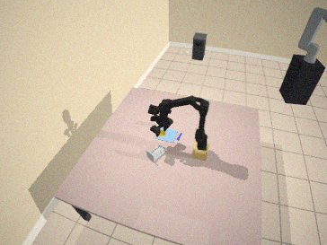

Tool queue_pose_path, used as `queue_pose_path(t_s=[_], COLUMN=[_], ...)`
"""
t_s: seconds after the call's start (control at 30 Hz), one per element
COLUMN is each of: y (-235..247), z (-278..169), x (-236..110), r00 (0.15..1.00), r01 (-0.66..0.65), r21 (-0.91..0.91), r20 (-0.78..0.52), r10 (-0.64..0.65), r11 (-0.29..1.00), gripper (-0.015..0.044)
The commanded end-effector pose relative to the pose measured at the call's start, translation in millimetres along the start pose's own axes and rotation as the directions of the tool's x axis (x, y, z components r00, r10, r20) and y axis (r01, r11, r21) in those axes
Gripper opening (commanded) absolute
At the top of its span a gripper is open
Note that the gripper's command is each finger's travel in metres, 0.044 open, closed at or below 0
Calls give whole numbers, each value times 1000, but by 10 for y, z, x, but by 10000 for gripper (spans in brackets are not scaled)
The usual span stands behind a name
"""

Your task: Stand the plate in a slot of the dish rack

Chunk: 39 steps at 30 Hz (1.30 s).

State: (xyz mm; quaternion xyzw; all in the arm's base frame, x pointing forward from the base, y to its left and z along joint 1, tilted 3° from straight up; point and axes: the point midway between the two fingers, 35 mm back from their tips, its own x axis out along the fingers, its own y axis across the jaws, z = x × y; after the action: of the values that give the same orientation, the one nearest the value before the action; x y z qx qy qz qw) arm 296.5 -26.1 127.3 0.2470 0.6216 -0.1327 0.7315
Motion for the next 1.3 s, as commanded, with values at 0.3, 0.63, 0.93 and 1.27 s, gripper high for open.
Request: queue_pose_path(t_s=[0.3,0.63,0.93,1.27], y=[129,157,130,57], z=[266,381,393,294], x=[532,790,923,969], r00=[956,863,744,586], r01=[-281,-440,-507,-484], r21=[-183,-361,-537,-728], r20=[37,84,121,143], r10=[292,499,657,798], r11=[942,822,673,485], gripper=[0,0,0,0])
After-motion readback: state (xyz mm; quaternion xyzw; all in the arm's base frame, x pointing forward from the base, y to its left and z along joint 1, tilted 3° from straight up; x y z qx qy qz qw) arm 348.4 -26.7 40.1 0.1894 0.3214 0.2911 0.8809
